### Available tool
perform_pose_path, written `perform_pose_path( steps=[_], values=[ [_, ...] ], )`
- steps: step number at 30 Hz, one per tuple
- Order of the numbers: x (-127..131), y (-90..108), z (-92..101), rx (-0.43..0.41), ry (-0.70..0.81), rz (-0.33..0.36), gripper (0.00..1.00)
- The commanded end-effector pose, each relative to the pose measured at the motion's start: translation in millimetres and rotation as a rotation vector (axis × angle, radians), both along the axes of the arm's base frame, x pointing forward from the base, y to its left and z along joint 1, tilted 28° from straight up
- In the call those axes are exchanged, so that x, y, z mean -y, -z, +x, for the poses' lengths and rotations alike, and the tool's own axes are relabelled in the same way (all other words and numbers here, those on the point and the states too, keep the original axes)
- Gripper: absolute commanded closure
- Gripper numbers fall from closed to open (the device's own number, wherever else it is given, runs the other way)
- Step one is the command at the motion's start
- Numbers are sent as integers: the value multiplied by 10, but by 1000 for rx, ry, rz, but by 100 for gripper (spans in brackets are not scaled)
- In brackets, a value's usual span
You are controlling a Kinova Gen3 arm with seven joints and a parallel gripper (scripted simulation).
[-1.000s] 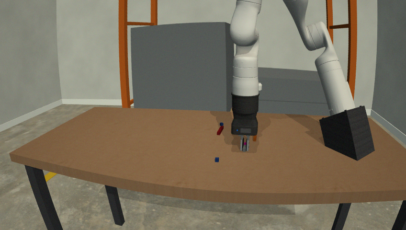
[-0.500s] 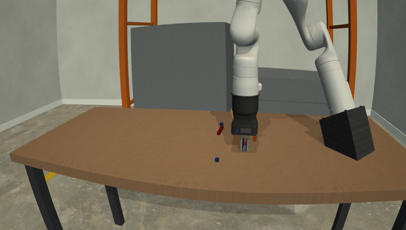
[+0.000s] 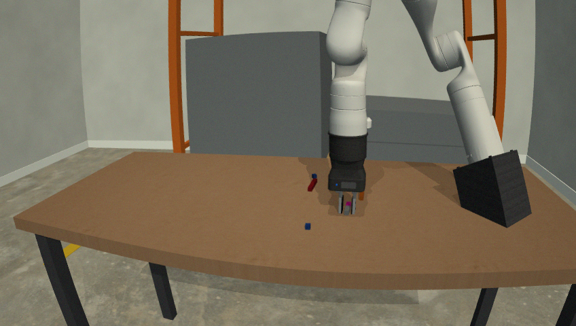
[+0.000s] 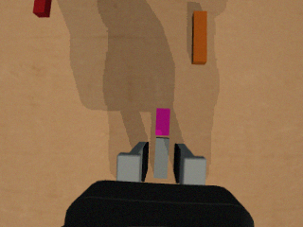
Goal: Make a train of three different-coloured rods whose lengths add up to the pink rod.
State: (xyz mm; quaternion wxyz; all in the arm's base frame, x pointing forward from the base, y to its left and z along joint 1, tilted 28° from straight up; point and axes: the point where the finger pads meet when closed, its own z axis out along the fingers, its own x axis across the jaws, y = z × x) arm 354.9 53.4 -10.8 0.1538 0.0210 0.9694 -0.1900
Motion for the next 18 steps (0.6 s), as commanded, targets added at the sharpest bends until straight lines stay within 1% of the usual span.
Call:
perform_pose_path(
  steps=[1,14,18],
  values=[
    [-5,-2,1,1,-1,1,46],
    [-8,-9,-1,1,-1,1,46],
    [-24,-48,-14,1,-1,1,46]
  ],
)
